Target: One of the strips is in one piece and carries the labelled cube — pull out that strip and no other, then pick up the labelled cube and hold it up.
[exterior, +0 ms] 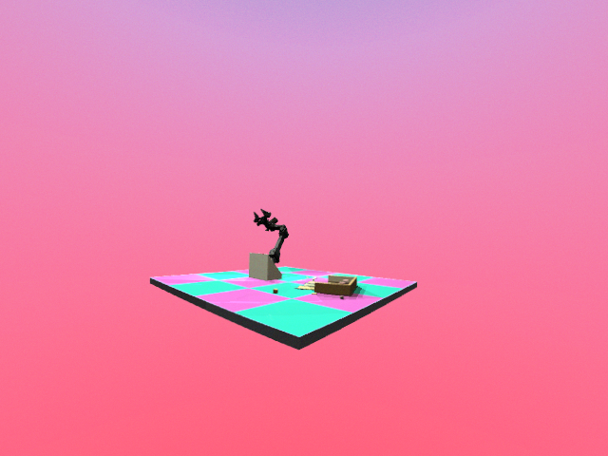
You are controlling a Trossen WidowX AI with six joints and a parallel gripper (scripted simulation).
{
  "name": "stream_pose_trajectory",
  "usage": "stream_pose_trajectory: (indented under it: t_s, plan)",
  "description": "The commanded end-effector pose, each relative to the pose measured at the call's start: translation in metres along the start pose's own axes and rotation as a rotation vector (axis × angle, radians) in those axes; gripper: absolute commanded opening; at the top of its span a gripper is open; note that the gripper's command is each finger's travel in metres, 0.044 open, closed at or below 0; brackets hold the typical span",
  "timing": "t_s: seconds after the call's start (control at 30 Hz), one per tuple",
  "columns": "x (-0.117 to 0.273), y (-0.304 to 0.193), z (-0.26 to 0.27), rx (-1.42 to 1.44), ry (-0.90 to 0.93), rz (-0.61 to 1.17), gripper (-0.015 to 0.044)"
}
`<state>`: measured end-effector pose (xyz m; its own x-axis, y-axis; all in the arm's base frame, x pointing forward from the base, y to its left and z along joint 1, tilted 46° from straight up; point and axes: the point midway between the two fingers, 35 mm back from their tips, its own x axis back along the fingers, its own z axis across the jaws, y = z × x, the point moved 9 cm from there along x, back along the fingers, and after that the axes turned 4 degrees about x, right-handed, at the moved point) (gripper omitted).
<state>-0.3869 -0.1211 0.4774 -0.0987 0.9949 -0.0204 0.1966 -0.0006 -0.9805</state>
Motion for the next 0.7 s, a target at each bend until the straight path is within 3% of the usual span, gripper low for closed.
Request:
stream_pose_trajectory:
  t_s: [0.0,0.3,0.67]
  plan:
    - [-0.002,0.001,0.000,-0.002,0.001,0.002,0.0400]
    - [-0.122,0.054,-0.028,-0.454,-0.198,-0.076,0.0400]
    - [-0.247,0.136,-0.137,-1.082,-0.408,-0.411,0.0400]
